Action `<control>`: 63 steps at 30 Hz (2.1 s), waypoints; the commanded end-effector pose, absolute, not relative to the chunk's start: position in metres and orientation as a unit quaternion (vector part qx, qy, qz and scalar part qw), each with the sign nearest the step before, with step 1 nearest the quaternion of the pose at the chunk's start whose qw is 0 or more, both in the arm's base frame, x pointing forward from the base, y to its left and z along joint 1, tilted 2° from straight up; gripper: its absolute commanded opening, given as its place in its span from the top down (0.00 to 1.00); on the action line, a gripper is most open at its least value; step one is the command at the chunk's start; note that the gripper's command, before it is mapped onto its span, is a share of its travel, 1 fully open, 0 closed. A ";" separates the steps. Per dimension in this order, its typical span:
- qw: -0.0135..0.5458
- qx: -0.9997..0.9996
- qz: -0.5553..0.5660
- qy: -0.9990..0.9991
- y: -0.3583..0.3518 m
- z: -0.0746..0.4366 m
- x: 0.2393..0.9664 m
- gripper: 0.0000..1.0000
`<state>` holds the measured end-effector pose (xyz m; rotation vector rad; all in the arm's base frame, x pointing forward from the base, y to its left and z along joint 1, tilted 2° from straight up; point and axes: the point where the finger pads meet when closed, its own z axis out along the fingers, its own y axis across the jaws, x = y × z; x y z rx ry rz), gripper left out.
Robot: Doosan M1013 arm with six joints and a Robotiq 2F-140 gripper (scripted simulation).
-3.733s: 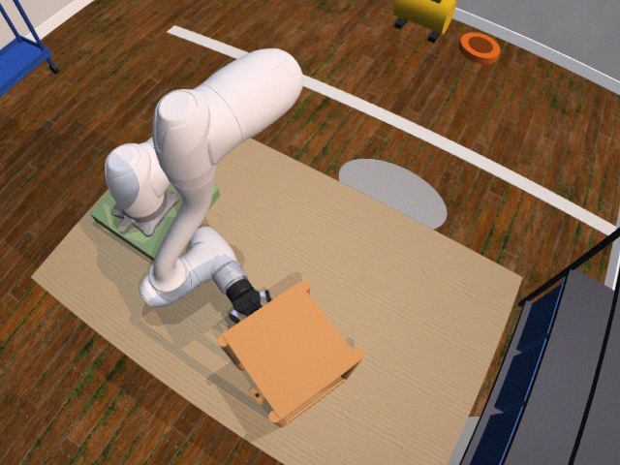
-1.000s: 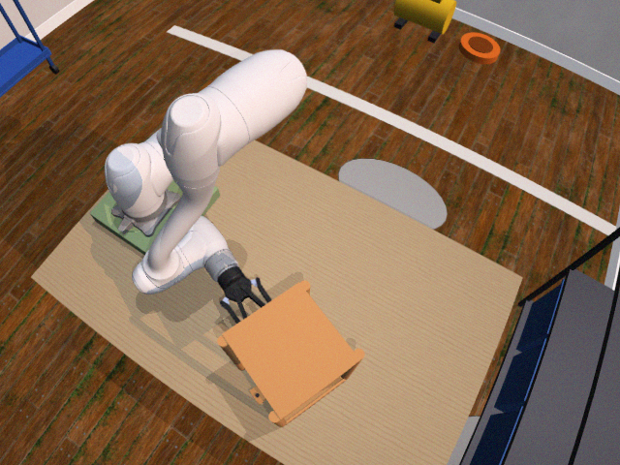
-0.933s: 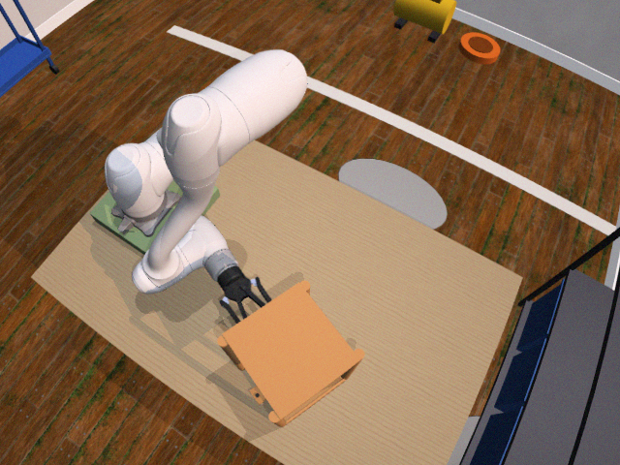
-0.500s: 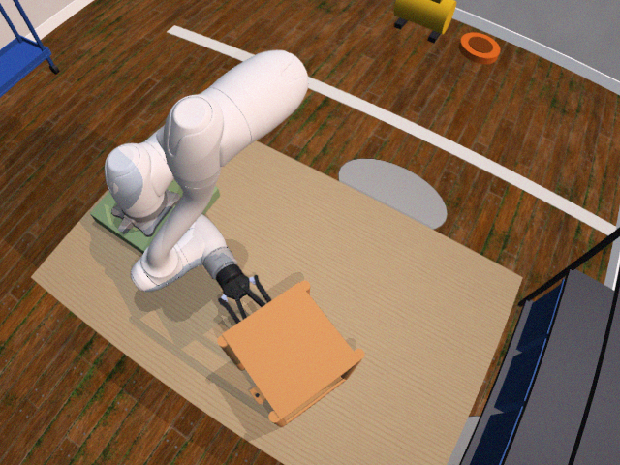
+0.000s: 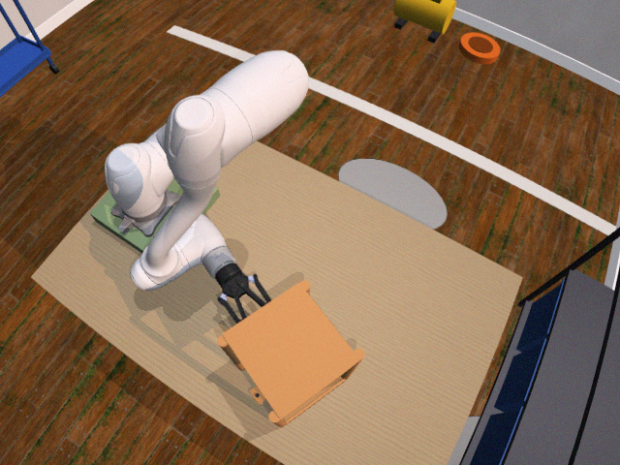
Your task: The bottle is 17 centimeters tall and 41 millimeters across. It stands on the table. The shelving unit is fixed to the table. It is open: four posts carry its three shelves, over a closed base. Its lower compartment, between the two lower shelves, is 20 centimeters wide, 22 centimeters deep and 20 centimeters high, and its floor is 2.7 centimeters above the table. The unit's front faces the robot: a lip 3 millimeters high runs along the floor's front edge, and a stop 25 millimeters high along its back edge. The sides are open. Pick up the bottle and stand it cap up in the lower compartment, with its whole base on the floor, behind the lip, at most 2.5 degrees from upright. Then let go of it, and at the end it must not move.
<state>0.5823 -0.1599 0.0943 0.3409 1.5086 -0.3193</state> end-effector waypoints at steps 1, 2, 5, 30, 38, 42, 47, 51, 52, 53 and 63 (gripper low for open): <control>0.704 0.153 -0.144 0.678 -0.160 0.094 0.582 0.65; 0.704 0.153 -0.144 0.678 -0.160 0.094 0.582 0.65; 0.704 0.153 -0.144 0.678 -0.160 0.094 0.582 0.65; 0.704 0.153 -0.144 0.678 -0.149 0.094 0.559 0.65; 0.704 0.153 -0.144 0.678 -0.142 0.093 0.542 0.65; 0.704 0.153 -0.144 0.678 -0.137 0.093 0.532 0.65; 0.704 0.153 -0.144 0.678 -0.132 0.092 0.521 0.65; 0.704 0.153 -0.144 0.678 -0.130 0.092 0.517 0.65; 0.704 0.153 -0.144 0.678 -0.130 0.092 0.517 0.65; 0.704 0.153 -0.144 0.678 -0.130 0.092 0.516 0.65; 0.704 0.153 -0.144 0.678 -0.128 0.092 0.513 0.65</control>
